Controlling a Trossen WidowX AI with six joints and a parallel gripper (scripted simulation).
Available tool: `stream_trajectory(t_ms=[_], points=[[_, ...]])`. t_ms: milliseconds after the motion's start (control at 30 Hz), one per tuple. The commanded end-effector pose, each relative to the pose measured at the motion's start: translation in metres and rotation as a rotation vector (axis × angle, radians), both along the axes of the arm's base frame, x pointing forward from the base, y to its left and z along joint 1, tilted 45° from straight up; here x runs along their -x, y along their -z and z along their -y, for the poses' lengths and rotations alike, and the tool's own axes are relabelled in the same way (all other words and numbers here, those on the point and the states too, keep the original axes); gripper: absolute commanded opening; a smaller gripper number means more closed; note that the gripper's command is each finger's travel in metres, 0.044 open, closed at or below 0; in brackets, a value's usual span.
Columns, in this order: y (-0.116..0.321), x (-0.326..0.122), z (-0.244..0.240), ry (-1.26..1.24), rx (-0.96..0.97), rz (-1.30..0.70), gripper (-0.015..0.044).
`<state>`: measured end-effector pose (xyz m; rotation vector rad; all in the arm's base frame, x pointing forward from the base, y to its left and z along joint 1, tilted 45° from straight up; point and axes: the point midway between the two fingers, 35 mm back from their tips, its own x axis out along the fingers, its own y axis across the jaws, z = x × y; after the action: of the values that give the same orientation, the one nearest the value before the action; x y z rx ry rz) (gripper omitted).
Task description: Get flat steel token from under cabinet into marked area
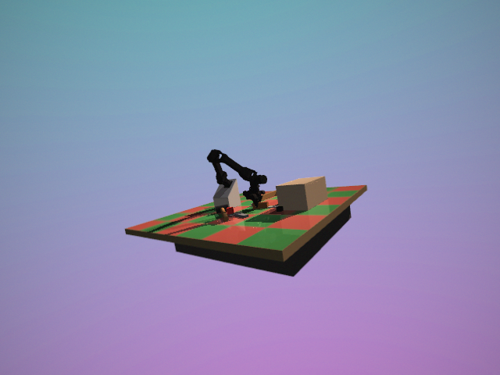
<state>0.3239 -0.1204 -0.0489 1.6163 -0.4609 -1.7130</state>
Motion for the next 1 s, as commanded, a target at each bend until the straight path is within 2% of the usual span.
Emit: stream_trajectory(t_ms=[0, 967], points=[[0.000, 0.008, 0.002, -0.001, -0.002, -0.010, 0.0000], [-0.007, 0.038, 0.012, -0.001, -0.001, -0.012, 0.0000]])
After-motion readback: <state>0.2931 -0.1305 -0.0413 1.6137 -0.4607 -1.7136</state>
